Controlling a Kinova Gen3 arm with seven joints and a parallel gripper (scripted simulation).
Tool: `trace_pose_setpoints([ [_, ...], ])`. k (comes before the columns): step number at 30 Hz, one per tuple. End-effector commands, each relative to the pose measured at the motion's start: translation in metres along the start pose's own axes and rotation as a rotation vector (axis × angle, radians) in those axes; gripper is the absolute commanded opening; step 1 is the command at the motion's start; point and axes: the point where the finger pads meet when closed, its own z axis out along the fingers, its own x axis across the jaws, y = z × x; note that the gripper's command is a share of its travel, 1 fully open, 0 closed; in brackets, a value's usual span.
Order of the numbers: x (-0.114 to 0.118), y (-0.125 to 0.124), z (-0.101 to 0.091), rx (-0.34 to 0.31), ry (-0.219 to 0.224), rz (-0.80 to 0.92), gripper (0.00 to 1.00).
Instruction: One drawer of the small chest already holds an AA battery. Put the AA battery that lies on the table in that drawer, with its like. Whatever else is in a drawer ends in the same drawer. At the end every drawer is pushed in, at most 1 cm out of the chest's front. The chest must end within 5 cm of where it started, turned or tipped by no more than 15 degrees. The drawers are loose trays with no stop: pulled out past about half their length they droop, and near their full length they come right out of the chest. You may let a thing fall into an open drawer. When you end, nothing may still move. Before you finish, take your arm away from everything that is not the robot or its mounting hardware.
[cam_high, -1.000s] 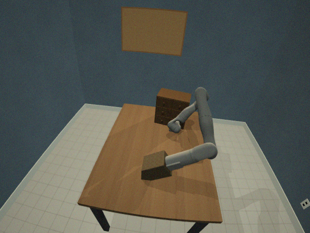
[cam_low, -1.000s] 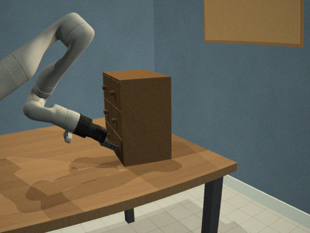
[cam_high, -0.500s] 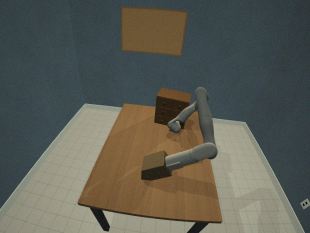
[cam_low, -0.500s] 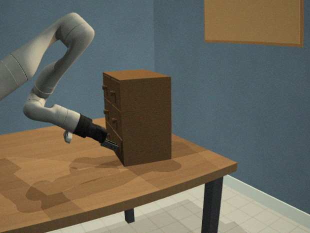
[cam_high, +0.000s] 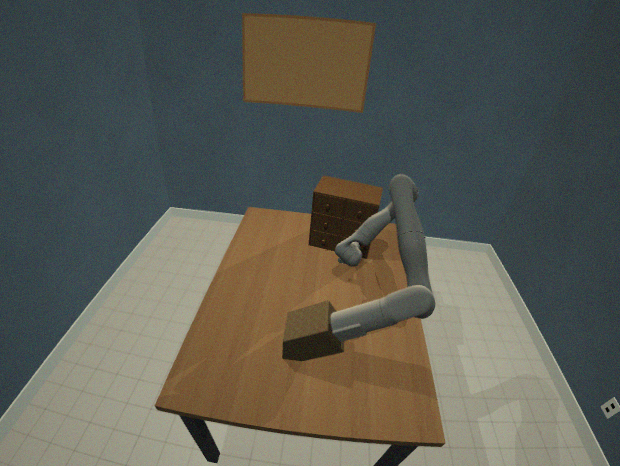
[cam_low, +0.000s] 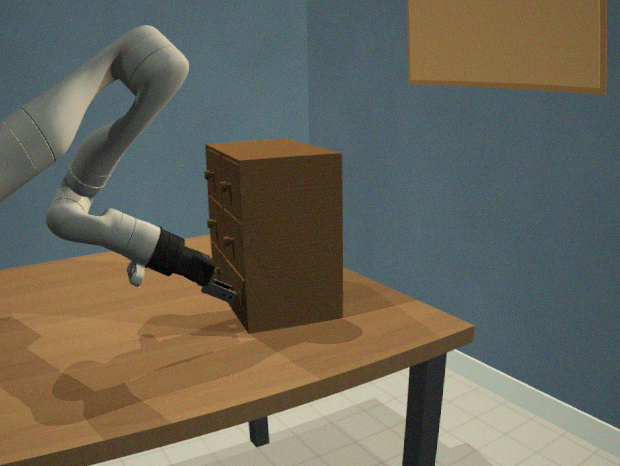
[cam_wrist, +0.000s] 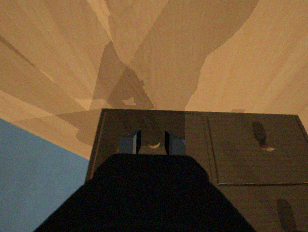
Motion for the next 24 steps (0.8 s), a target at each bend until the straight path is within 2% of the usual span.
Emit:
trace_pose_setpoints([
  [1,0.0,0.001,0.0,-0.002,0.001,0.001,0.67],
  [11,0.0,-0.001,-0.004,-0.002,0.001,0.001,0.67],
  [24,0.0,-0.016,-0.03,-0.002,0.001,0.001,0.67],
])
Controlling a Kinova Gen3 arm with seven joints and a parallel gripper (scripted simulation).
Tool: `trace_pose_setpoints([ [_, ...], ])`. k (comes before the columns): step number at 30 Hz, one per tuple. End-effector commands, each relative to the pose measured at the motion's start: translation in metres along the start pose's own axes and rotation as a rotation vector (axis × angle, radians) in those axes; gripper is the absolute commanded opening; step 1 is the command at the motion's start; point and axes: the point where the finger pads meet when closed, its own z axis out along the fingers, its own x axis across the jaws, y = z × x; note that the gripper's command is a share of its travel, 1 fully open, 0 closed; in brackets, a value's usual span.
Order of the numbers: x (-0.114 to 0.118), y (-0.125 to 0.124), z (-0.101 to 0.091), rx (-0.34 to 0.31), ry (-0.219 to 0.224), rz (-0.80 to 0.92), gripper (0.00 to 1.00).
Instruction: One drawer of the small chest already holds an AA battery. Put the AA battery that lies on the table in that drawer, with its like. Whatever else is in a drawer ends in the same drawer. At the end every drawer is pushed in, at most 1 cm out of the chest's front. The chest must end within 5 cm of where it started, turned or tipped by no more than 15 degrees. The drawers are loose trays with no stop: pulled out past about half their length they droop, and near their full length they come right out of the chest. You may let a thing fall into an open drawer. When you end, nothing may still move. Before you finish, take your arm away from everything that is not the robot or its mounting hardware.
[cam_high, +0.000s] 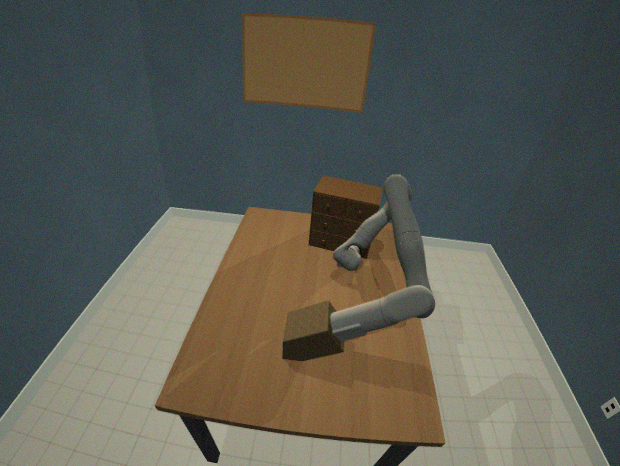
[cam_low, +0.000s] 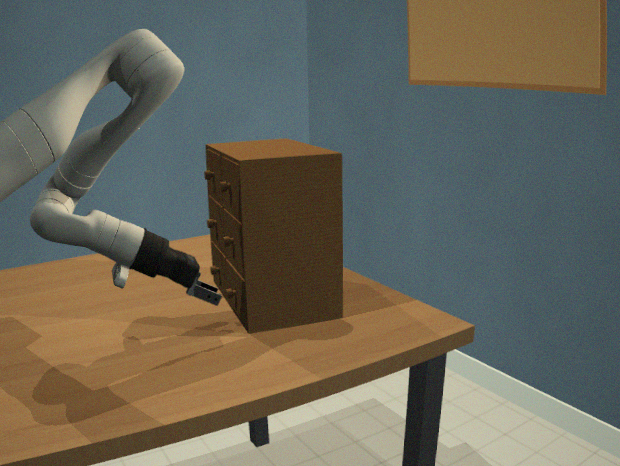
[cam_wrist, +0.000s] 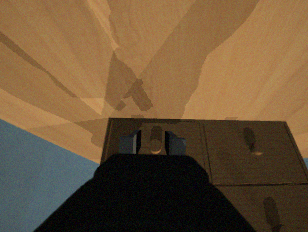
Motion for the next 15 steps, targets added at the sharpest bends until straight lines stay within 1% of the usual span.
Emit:
trace_pose_setpoints([
  [1,0.003,-0.005,-0.007,0.0,0.007,-0.009,0.67],
  [7,0.003,-0.01,-0.016,0.0,0.007,-0.009,0.67],
  [15,0.003,-0.011,-0.018,0.0,0.007,-0.009,0.67],
])
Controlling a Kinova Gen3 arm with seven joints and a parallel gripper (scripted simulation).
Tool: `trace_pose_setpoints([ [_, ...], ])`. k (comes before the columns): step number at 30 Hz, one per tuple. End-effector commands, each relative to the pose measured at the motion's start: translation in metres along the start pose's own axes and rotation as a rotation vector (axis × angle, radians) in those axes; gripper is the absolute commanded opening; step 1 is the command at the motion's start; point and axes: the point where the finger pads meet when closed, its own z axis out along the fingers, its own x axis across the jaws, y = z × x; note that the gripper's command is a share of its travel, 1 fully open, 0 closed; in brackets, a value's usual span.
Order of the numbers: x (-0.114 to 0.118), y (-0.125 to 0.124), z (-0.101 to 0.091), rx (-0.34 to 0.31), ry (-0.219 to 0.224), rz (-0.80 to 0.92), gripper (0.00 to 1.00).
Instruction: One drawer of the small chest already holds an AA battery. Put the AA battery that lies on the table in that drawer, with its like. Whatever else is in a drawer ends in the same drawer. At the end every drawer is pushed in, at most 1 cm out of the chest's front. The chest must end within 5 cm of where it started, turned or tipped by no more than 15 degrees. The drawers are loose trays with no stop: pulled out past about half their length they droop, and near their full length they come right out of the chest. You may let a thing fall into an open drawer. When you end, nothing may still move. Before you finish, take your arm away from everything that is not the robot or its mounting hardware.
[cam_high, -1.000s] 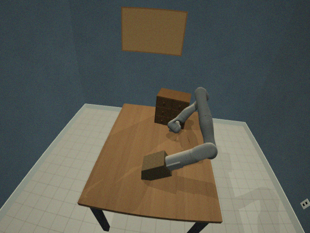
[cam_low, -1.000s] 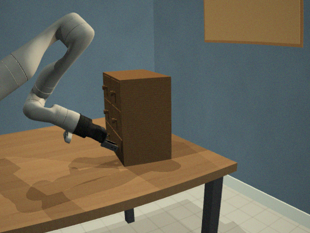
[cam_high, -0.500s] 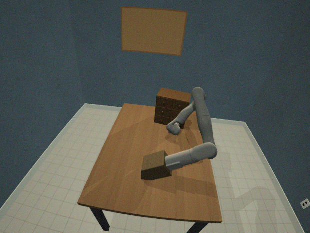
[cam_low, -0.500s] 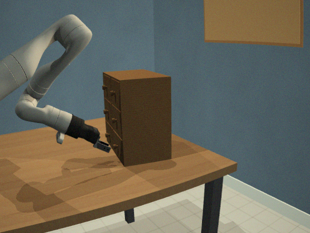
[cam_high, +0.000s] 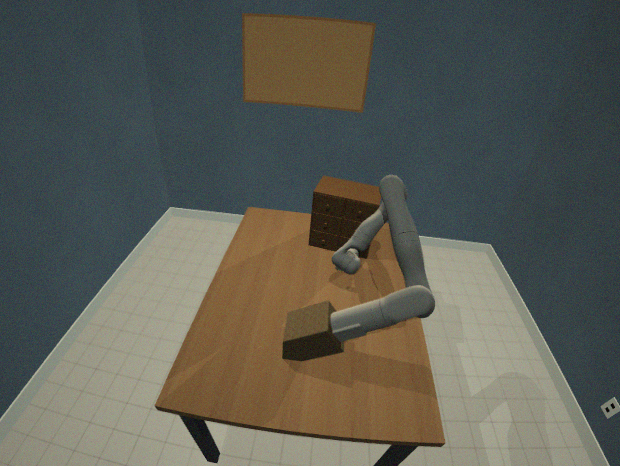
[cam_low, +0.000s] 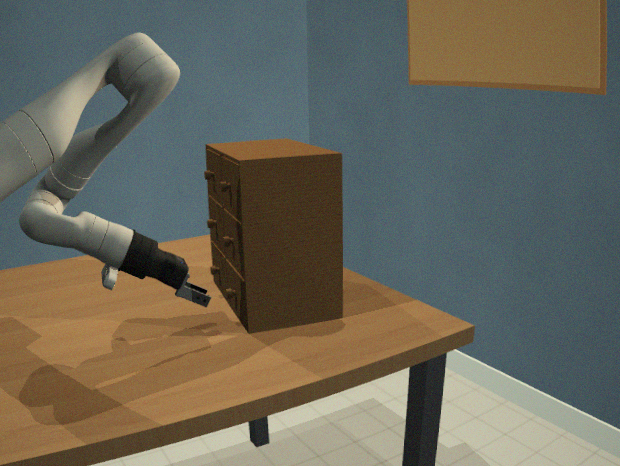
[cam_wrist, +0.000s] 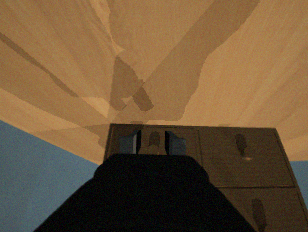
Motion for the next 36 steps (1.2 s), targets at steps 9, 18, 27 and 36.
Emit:
trace_pose_setpoints([
  [9,0.001,0.009,-0.018,-0.002,0.001,0.0,0.67],
  [18,0.001,0.024,-0.051,-0.002,0.001,0.0,0.67],
  [27,0.0,0.036,-0.078,-0.002,0.001,0.0,0.67],
  [36,0.0,0.037,-0.079,-0.001,0.001,0.0,0.67],
])
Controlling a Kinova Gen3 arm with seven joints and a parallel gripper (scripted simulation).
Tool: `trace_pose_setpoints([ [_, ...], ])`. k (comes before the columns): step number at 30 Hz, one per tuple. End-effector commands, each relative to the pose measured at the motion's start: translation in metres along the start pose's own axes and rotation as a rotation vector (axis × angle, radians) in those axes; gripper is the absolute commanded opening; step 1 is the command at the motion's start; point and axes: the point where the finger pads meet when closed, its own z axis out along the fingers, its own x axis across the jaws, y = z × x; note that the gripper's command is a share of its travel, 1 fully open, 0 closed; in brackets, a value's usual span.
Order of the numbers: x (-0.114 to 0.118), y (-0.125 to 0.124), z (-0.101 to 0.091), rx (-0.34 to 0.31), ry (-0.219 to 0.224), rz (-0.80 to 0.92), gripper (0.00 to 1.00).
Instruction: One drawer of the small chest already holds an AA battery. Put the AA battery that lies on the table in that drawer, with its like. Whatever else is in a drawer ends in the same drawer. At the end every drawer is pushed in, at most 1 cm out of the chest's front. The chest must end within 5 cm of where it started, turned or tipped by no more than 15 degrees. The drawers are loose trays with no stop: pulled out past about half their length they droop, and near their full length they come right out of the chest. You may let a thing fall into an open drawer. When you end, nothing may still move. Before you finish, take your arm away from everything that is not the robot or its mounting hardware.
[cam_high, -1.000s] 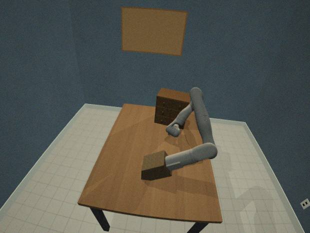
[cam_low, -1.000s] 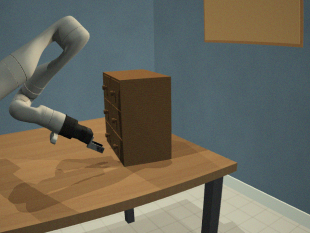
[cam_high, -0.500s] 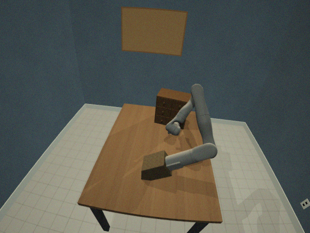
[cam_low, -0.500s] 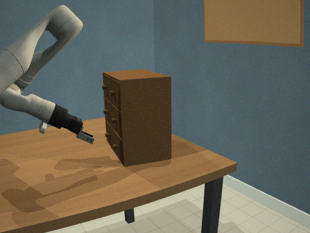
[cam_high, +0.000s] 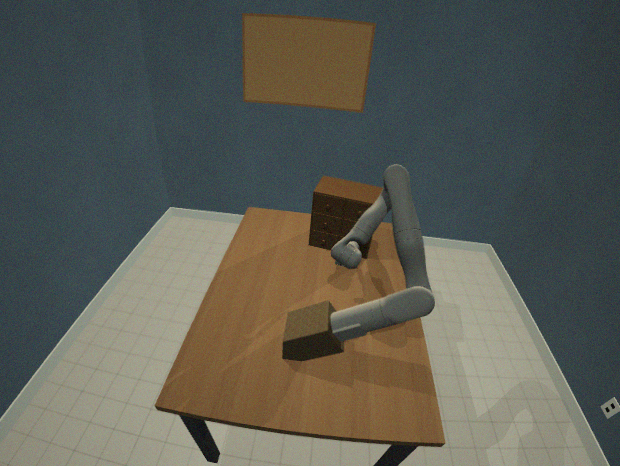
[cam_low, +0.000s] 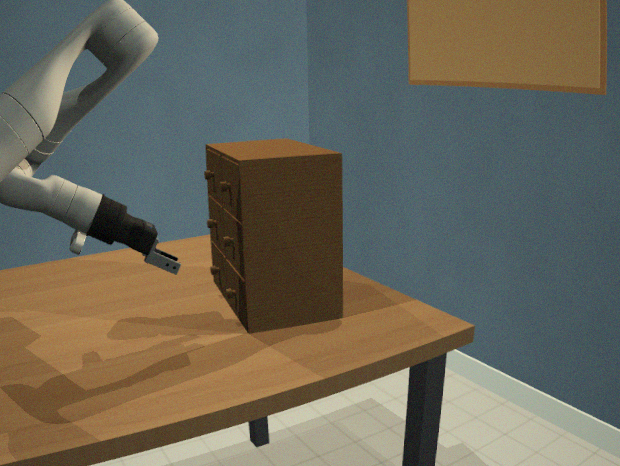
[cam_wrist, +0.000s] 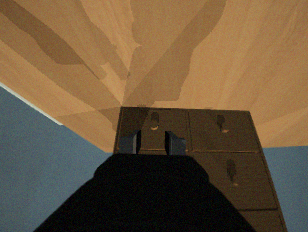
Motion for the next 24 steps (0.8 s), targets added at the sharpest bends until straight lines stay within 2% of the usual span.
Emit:
trace_pose_setpoints([
  [1,0.0,0.001,0.0,-0.001,0.001,0.002,0.67],
  [6,0.0,0.002,-0.002,0.017,0.0,0.002,0.67],
  [13,0.0,0.006,-0.01,0.088,0.0,0.002,0.67],
  [15,0.0,0.006,-0.01,0.088,0.0,0.002,0.67],
  [24,0.0,0.014,-0.028,0.258,0.0,0.001,0.67],
])
